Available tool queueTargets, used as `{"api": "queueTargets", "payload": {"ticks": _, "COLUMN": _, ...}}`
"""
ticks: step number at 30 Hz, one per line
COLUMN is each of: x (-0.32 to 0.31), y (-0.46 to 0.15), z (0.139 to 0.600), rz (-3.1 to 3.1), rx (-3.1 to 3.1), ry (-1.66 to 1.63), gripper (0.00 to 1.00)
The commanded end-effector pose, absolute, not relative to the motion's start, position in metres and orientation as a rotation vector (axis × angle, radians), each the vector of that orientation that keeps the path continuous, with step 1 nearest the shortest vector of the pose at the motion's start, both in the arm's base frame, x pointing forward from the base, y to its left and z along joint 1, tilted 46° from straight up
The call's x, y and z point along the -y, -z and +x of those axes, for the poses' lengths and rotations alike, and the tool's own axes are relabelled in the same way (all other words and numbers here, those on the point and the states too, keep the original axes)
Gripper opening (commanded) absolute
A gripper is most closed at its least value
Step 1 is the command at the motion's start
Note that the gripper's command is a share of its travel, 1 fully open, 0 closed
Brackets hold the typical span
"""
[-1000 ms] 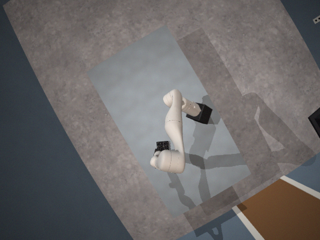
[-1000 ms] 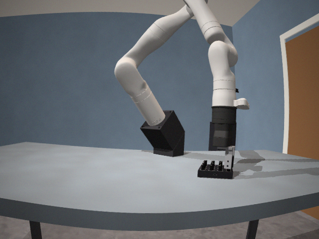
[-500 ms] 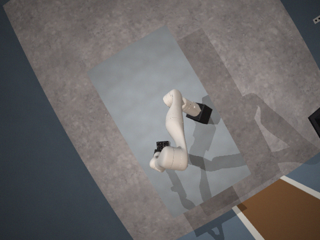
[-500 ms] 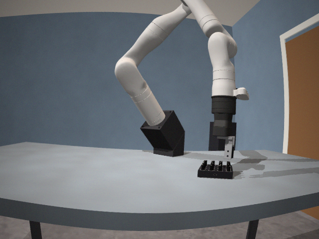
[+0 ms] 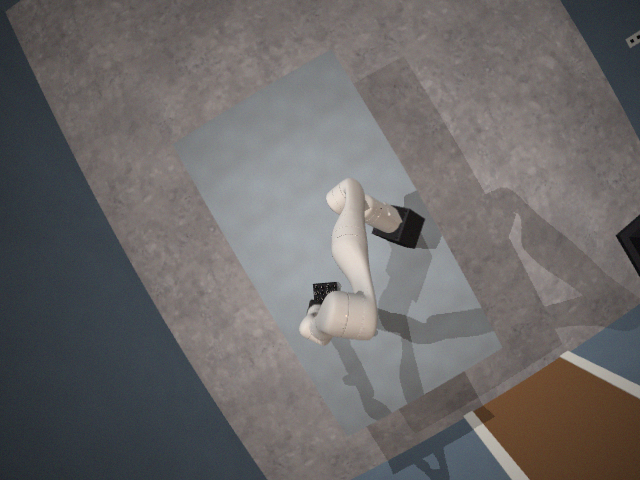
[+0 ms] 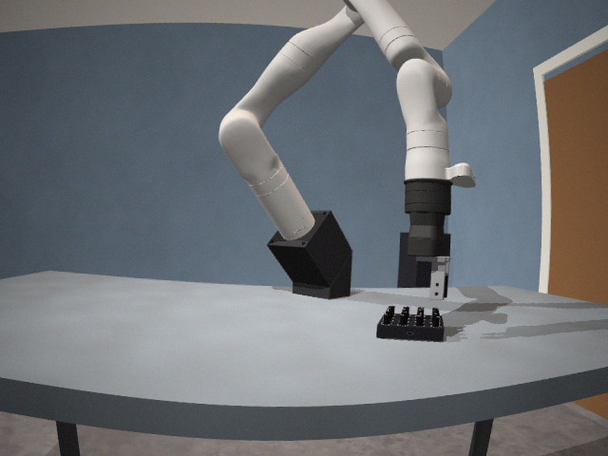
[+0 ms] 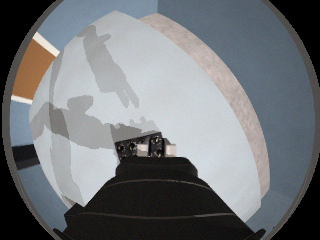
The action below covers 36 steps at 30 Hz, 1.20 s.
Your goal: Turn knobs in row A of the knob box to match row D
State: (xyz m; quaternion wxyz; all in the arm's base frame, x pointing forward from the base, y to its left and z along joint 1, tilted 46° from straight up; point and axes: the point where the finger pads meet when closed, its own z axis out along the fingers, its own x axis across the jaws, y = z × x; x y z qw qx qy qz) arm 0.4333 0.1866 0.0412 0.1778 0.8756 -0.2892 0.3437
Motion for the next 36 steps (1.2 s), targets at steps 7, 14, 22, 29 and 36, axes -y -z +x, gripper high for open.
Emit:
{"api": "queueTargets", "payload": {"ticks": 7, "x": -0.1875, "y": -0.0415, "z": 0.4333, "rz": 2.479, "rx": 0.82, "ry": -0.974, "gripper": 0.46}}
{"api": "queueTargets", "payload": {"ticks": 14, "x": -0.1873, "y": -0.042, "z": 0.4336, "rz": 2.475, "rx": 0.843, "ry": -0.98, "gripper": 0.46}}
{"api": "queueTargets", "payload": {"ticks": 22, "x": -0.1867, "y": -0.043, "z": 0.4344, "rz": 2.467, "rx": 0.892, "ry": -0.992, "gripper": 0.46}}
{"api": "queueTargets", "payload": {"ticks": 29, "x": -0.1856, "y": -0.045, "z": 0.4358, "rz": 2.447, "rx": 0.993, "ry": -1.016, "gripper": 0.46}}
{"api": "queueTargets", "payload": {"ticks": 36, "x": -0.1839, "y": -0.0481, "z": 0.4378, "rz": 2.411, "rx": 1.147, "ry": -1.052, "gripper": 0.46}}
